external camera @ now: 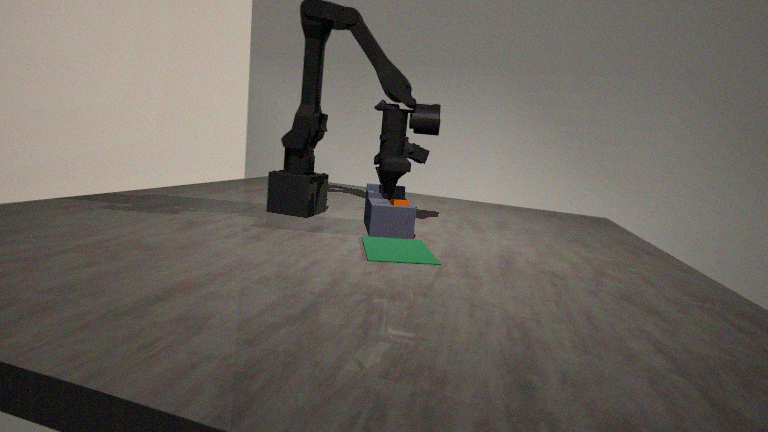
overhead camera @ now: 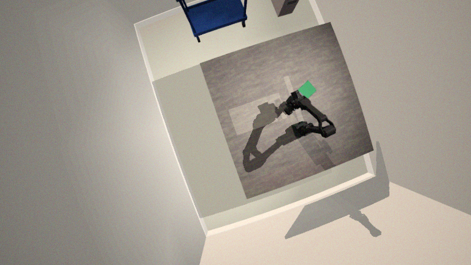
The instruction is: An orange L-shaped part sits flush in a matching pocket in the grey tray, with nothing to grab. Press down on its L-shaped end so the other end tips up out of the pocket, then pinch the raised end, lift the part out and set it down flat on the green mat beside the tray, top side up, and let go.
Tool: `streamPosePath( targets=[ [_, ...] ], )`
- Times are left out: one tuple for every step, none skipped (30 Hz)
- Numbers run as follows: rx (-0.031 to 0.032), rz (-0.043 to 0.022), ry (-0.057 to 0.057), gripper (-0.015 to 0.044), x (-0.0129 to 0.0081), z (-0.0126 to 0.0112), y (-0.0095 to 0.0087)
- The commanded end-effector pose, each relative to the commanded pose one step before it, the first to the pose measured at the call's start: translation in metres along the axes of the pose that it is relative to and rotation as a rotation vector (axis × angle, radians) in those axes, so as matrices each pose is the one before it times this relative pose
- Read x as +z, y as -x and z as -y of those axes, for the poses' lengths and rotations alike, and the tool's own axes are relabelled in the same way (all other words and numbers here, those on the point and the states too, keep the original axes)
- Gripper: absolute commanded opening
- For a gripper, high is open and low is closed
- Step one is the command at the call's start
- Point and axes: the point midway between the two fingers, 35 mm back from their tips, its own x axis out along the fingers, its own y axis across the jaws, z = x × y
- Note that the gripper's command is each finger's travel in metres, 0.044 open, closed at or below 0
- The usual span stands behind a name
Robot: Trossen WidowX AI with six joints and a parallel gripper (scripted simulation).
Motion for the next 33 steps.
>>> streamPosePath(
  targets=[
    [-0.00357, -0.00422, 0.0056, 0.018, -0.00064, 0.0005, -0.0064],
    [0.00001, -0.00002, 0.0, 0.018, -0.00003, -0.00001, -0.00158],
    [0.00001, -0.00002, 0.0, 0.018, -0.00004, -0.00001, -0.00158],
    [0.00001, -0.00002, 0.0, 0.018, -0.00006, -0.00002, -0.00158],
    [0.00001, -0.00002, 0.0, 0.018, -0.00007, -0.00002, -0.00158],
    [0.00001, -0.00002, 0.0, 0.018, -0.00008, -0.00002, -0.00157],
    [0.00001, -0.00002, 0.0, 0.018, -0.00009, -0.00003, -0.00157],
    [0.00001, -0.00003, 0.0, 0.018, -0.0001, -0.00003, -0.00157],
    [0.00001, -0.00003, 0.0, 0.018, -0.00012, -0.00004, -0.00157],
    [0.00001, -0.00003, 0.0, 0.018, -0.00013, -0.00004, -0.00156],
    [0.00001, -0.00002, 0.0, 0.018, -0.00011, -0.00003, -0.00123],
    [0.0, -0.00001, 0.0, 0.018, -0.00007, -0.00002, -0.00074],
    [0.0, 0.0, 0.0, 0.018, -0.00002, -0.00001, -0.00025],
    [0.0, 0.0, 0.0, 0.018, 0.0, 0.0, 0.0],
    [0.0, 0.0, 0.0, 0.018, 0.0, 0.0, 0.0],
    [0.0, 0.0, 0.0, 0.018, 0.0, 0.0, 0.0],
    [0.0, 0.0, 0.0, 0.018, 0.0, 0.0, 0.0],
    [0.0, 0.0, 0.0, 0.018, 0.0, 0.0, 0.0],
    [0.0, 0.0, 0.0, 0.018, 0.0, 0.0, 0.0],
    [0.00605, 0.00199, -0.0028, 0.018, 0.00022, -0.00141, 0.00144],
    [0.0, 0.0, 0.0, 0.018, 0.0, 0.0, 0.0],
    [0.0, 0.0, 0.0, 0.018, 0.0, 0.0, 0.0],
    [0.0, 0.0, 0.0, 0.018, 0.0, 0.0, 0.0],
    [0.0, 0.0, 0.0, 0.018, 0.0, 0.0, 0.0],
    [0.0, 0.0, 0.0, 0.018, 0.0, 0.0, 0.0],
    [-0.0002, -0.00008, 0.0001, 0.018, 0.00002, -0.00044, 0.00049],
    [-0.00042, -0.00017, 0.0002, 0.018, 0.00004, -0.00094, 0.00104],
    [-0.00054, -0.00022, 0.0003, 0.018, 0.00004, -0.00121, 0.00134],
    [-0.00071, -0.00027, 0.0004, 0.018, 0.00003, -0.00158, 0.00175],
    [-0.00093, -0.00034, 0.0005, 0.018, 0.0, -0.00206, 0.00229],
    [-0.00083, -0.00029, 0.0005, 0.018, -0.00004, -0.00182, 0.00203],
    [-0.00067, -0.00022, 0.0004, 0.018, -0.00006, -0.00147, 0.00164],
    [-0.00044, -0.00014, 0.0002, 0.018, -0.00005, -0.00097, 0.00108]
  ],
)
